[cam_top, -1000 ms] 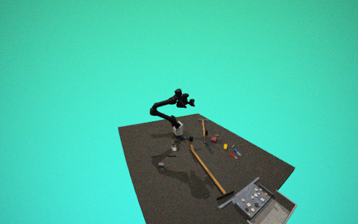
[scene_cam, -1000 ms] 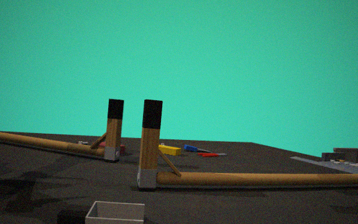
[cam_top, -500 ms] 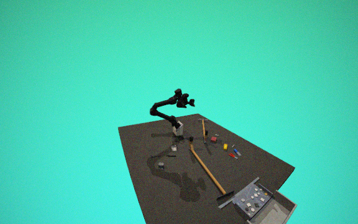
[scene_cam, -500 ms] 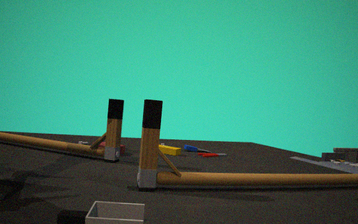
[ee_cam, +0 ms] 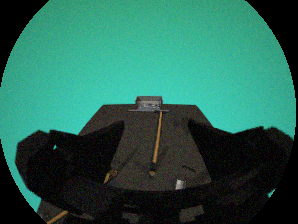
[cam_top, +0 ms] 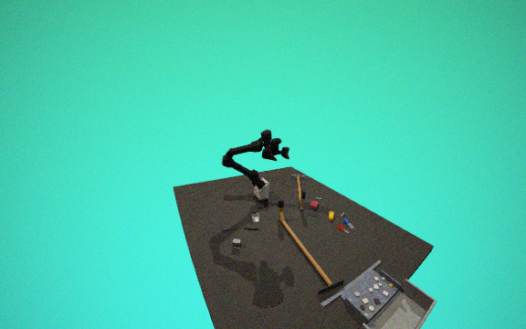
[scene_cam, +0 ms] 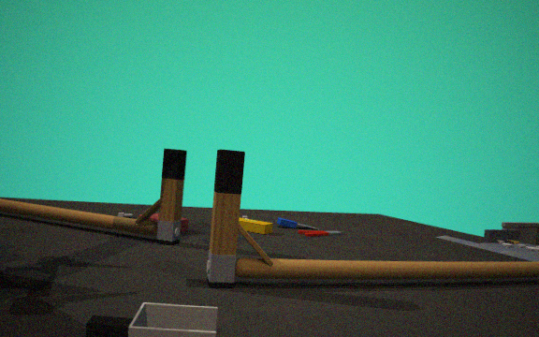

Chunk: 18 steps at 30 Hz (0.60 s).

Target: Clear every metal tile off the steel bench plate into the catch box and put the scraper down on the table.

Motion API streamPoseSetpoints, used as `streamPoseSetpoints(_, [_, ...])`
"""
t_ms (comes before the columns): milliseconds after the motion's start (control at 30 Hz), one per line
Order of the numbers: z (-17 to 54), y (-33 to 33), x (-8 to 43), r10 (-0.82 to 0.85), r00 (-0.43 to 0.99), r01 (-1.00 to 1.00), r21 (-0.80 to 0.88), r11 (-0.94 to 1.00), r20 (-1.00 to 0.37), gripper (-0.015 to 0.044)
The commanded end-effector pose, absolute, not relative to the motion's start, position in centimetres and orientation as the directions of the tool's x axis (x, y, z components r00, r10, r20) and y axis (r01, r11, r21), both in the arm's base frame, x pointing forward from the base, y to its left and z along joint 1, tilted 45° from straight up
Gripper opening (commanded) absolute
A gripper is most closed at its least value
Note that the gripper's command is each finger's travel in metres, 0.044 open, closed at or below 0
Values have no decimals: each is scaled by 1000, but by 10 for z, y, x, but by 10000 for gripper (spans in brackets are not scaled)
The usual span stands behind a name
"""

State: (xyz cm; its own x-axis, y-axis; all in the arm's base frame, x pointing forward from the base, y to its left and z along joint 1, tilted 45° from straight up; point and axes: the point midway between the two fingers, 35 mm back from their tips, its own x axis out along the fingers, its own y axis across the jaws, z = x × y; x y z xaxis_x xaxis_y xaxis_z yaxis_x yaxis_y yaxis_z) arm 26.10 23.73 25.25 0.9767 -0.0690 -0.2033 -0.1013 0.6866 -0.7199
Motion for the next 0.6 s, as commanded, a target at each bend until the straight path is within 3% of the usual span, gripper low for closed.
streamPoseSetpoints(0, [251,239,277,-105,969,-93,-723,685,-224,440])
streamPoseSetpoints(567, [238,229,338,-246,922,-58,-736,674,-298,440])
